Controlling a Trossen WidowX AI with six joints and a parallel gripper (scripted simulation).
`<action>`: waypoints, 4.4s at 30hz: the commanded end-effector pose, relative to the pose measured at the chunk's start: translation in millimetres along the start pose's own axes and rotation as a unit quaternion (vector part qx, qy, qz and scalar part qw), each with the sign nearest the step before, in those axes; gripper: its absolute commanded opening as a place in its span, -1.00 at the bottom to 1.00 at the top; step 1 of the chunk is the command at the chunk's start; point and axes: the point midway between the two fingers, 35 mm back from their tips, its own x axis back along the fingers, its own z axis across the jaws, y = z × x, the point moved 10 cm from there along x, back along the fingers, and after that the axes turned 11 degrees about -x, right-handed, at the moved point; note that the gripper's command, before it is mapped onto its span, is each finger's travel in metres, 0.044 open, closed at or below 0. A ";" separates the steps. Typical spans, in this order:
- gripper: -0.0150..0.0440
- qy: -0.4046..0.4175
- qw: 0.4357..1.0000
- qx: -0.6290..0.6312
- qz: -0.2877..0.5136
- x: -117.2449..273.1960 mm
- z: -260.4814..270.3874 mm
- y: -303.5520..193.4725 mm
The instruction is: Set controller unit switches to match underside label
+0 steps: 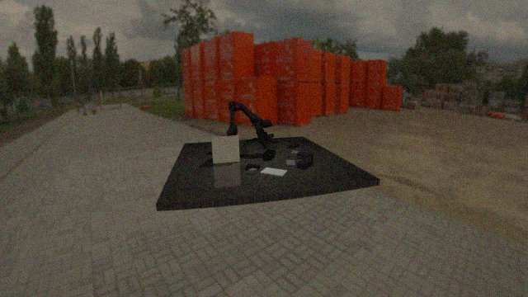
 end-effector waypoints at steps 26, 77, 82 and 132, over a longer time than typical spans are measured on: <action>-0.49 0.144 0.989 0.001 0.028 -0.9 -94.1 -63.4; -0.49 0.141 0.990 0.001 0.029 2.7 -106.8 -26.1; -0.49 0.142 0.989 0.001 0.029 1.4 -108.1 -18.7; -0.49 0.142 0.989 0.001 0.029 -0.8 -107.7 -18.8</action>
